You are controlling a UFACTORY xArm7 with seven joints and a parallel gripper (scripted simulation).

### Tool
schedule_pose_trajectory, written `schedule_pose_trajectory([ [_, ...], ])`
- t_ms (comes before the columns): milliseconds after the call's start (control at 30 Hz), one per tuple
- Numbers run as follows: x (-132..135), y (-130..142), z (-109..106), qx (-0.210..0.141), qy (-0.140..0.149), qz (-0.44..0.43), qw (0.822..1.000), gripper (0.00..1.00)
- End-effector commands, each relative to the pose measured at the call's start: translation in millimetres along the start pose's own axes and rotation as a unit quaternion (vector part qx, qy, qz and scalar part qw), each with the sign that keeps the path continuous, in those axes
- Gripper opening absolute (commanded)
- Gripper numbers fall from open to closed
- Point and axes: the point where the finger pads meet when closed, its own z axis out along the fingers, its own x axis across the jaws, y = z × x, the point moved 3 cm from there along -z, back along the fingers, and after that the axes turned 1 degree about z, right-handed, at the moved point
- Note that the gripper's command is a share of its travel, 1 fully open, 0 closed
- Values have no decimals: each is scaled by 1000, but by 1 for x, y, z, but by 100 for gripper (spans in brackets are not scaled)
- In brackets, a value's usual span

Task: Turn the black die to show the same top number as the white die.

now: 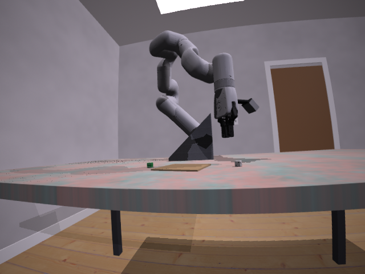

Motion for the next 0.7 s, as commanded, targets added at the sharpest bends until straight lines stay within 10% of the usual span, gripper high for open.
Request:
schedule_pose_trajectory([
  [0,1,0,0,-3,5,85,996,11],
  [667,9,2,-3,1,19,283,959,11],
])
